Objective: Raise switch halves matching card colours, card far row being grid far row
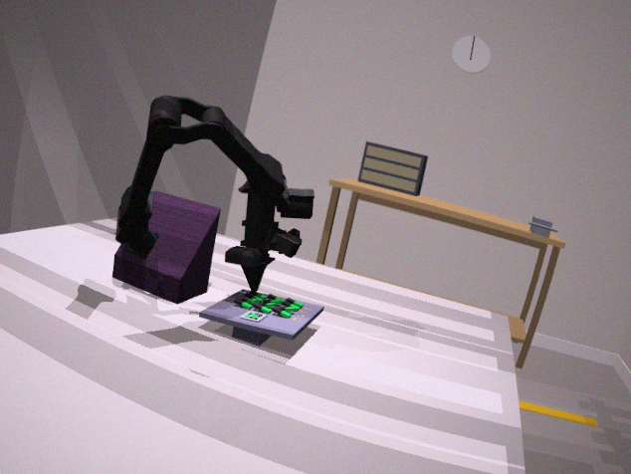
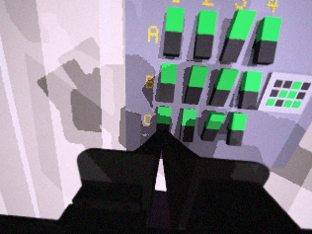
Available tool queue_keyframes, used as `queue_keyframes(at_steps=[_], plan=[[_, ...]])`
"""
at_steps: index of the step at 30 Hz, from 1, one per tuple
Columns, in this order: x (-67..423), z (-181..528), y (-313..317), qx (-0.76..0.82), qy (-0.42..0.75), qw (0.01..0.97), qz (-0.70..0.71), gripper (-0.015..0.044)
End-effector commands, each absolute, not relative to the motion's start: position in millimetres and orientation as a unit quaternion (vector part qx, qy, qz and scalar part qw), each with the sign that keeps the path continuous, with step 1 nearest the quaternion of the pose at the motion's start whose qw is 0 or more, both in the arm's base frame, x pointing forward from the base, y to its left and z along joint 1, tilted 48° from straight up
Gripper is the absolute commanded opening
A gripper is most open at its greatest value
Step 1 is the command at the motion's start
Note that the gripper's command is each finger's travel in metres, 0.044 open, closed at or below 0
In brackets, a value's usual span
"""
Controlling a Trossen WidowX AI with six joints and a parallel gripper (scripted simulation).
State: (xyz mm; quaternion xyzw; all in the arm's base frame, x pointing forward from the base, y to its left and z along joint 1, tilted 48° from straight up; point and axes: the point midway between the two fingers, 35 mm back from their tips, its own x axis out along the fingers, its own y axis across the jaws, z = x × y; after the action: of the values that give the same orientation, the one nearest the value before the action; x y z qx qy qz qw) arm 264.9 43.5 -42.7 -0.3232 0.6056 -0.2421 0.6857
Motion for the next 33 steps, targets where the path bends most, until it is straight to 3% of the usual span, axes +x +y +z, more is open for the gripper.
queue_keyframes(at_steps=[1,33], plan=[[265,-43,42,-0.327,0.605,0.684,-0.241,0.0000],[264,-31,59,-0.323,0.609,0.683,-0.242,0.0000]])
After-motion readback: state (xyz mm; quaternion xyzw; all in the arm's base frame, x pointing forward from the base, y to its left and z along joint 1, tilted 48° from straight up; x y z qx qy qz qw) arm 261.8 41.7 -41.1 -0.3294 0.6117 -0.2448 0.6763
